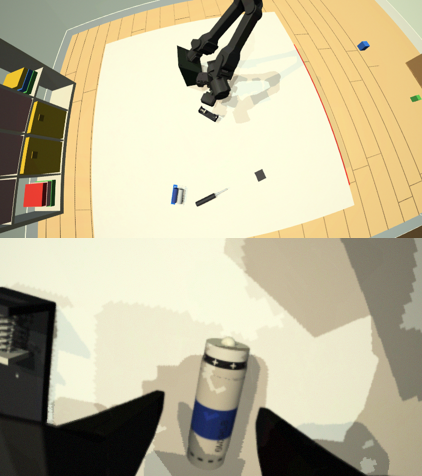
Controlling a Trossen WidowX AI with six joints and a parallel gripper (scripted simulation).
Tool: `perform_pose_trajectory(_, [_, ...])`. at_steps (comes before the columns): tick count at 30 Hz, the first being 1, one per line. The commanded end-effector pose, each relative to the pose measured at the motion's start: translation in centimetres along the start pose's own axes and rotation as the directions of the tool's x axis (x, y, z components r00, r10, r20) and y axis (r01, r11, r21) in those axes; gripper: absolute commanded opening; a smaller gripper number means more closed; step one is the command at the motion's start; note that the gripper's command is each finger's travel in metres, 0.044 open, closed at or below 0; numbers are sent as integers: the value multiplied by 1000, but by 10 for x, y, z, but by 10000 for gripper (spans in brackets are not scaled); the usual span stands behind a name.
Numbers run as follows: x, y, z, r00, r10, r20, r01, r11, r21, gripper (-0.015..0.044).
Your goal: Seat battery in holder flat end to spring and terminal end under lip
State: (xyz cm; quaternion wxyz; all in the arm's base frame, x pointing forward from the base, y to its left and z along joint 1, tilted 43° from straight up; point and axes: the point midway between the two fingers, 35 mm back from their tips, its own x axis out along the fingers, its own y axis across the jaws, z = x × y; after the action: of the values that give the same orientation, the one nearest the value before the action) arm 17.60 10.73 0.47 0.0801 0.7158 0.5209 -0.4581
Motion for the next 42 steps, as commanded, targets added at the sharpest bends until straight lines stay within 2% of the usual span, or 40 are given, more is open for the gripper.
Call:
perform_pose_trajectory(1, [6, -2, 1, 1000, -6, -2, 6, 1000, 10, 228])
perform_pose_trajectory(5, [10, -2, 1, 1000, -7, -3, 7, 1000, 11, 228])
perform_pose_trajectory(10, [10, -2, 1, 1000, -7, -3, 7, 1000, 11, 97])
perform_pose_trajectory(15, [10, -2, 1, 1000, -7, -3, 7, 1000, 11, 65])
perform_pose_trajectory(20, [7, -2, 1, 1000, -6, -2, 6, 1000, 11, 65])
perform_pose_trajectory(28, [-36, -1, 1, 1000, -5, -1, 5, 1000, 10, 65])
perform_pose_trajectory(32, [-40, -1, 1, 1000, -5, -2, 5, 1000, 3, 65])
perform_pose_trajectory(42, [-45, 13, -4, 1000, -3, -1, 2, 911, -412, 65])
